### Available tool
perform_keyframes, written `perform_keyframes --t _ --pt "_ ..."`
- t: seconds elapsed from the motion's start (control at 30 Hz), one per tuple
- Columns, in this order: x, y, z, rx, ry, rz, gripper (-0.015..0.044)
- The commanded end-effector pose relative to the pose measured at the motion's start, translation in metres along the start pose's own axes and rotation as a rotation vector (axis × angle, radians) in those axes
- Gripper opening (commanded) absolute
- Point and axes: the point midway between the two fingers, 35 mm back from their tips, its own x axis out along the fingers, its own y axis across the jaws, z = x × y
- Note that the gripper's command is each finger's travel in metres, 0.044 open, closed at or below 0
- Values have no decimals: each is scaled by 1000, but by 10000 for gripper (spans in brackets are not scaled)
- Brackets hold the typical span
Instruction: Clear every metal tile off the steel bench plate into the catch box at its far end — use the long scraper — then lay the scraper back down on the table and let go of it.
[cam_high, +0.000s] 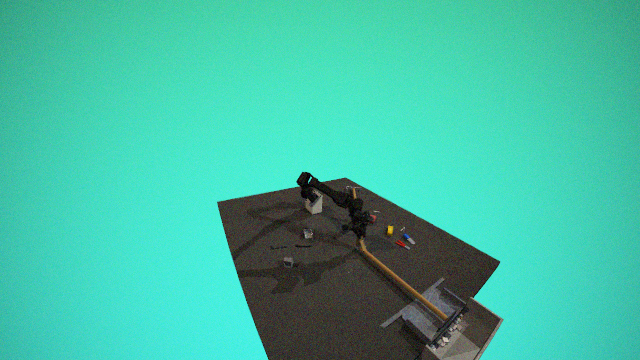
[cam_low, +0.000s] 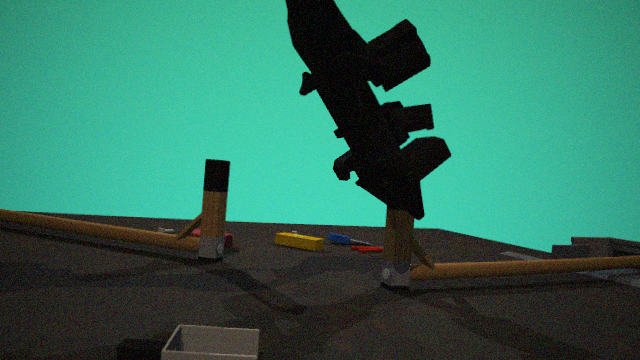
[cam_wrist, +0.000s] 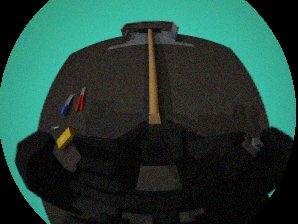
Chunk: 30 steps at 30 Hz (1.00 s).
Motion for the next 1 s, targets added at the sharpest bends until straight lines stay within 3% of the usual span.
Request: perform_keyframes --t 0.0,0.97 --pt "-8 1 -3 0 -4 0 0" --pt "-32 3 -25 0 -5 3 0"
